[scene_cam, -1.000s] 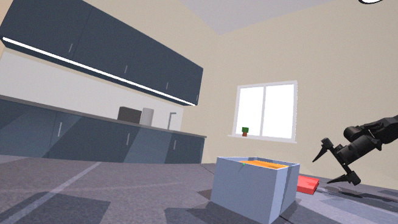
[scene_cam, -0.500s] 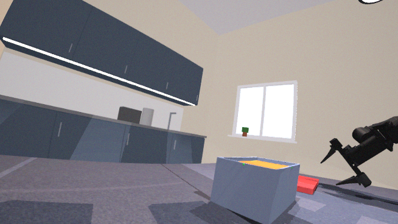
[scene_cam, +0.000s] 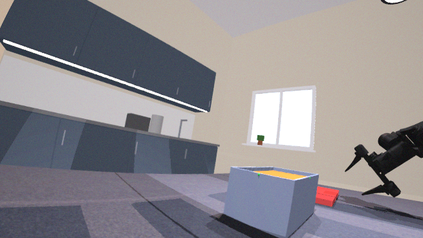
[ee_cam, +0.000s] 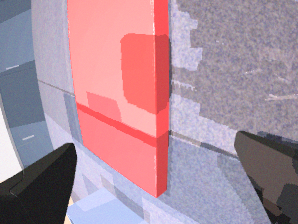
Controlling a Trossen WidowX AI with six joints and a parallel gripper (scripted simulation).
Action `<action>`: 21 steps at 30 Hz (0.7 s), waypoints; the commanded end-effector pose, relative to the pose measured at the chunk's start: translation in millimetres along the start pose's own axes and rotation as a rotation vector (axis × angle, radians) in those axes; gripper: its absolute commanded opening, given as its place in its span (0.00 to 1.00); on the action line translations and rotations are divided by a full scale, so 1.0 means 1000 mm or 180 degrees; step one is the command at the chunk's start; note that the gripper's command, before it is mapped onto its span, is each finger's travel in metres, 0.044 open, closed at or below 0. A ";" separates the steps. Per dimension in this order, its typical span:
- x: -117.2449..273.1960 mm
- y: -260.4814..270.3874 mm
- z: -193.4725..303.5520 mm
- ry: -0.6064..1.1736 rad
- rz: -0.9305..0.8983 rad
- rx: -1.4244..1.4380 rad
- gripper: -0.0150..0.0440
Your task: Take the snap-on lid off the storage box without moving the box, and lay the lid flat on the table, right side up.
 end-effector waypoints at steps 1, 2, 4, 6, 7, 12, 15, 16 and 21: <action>0.010 0.007 -0.003 -0.0050 -0.0026 -0.0004 1.00; 0.012 0.008 -0.004 -0.0050 -0.0026 -0.0005 1.00; 0.015 0.010 -0.004 -0.0050 -0.0026 -0.0005 1.00; 0.019 0.012 -0.004 -0.0049 -0.0026 -0.0006 1.00; 0.020 0.013 -0.004 -0.0049 -0.0026 -0.0006 1.00; 0.029 0.017 -0.004 -0.0048 -0.0026 -0.0007 1.00; 0.034 0.020 -0.004 -0.0047 -0.0026 -0.0008 1.00; 0.036 0.021 -0.004 -0.0047 -0.0026 -0.0008 1.00; 0.045 0.026 -0.004 -0.0045 -0.0025 -0.0010 1.00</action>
Point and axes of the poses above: the point midway between the two fingers, 35 mm back from their tips, its own x axis back along the fingers, its own y axis across the jaws, z = x × y, the point moved 7 cm from there along x, back along the fingers, and after that the axes turned 3 degrees about x, right-handed, at the moved point
